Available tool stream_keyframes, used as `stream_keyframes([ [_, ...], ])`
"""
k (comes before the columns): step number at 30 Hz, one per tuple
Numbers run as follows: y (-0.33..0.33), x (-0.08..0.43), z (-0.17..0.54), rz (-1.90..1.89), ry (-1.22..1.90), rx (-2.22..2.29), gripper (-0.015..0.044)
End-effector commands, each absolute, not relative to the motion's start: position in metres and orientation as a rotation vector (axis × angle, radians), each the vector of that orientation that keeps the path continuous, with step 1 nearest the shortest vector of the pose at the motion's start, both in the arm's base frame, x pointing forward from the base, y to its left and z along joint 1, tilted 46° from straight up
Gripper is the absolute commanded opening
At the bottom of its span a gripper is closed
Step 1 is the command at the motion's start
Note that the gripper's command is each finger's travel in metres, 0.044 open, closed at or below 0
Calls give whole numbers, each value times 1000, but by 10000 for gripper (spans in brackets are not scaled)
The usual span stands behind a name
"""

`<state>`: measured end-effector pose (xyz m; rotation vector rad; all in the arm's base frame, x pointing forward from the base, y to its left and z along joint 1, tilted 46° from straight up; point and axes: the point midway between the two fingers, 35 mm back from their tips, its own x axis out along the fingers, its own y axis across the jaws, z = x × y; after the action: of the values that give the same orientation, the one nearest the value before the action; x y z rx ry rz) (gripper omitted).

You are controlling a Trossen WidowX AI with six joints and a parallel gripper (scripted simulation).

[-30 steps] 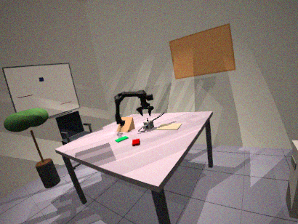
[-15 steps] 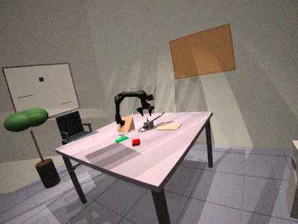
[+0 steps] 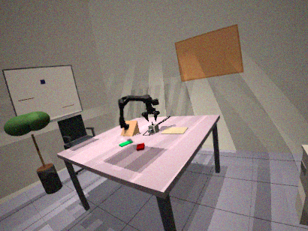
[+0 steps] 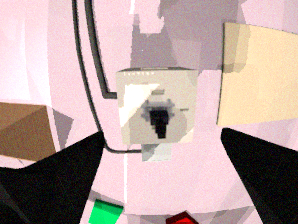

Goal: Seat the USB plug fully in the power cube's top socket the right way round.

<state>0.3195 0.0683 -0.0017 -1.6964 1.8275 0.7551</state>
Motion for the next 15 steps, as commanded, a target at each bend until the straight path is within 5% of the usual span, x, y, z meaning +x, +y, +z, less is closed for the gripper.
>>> stream_keyframes([
  [1, 63, 318, -5, 757, 1835, -1705, 440],
  [10, 61, 317, -7, 757, 1835, -1705, 440],
  [15, 63, 319, -7, 755, 1830, -1695, 309],
])
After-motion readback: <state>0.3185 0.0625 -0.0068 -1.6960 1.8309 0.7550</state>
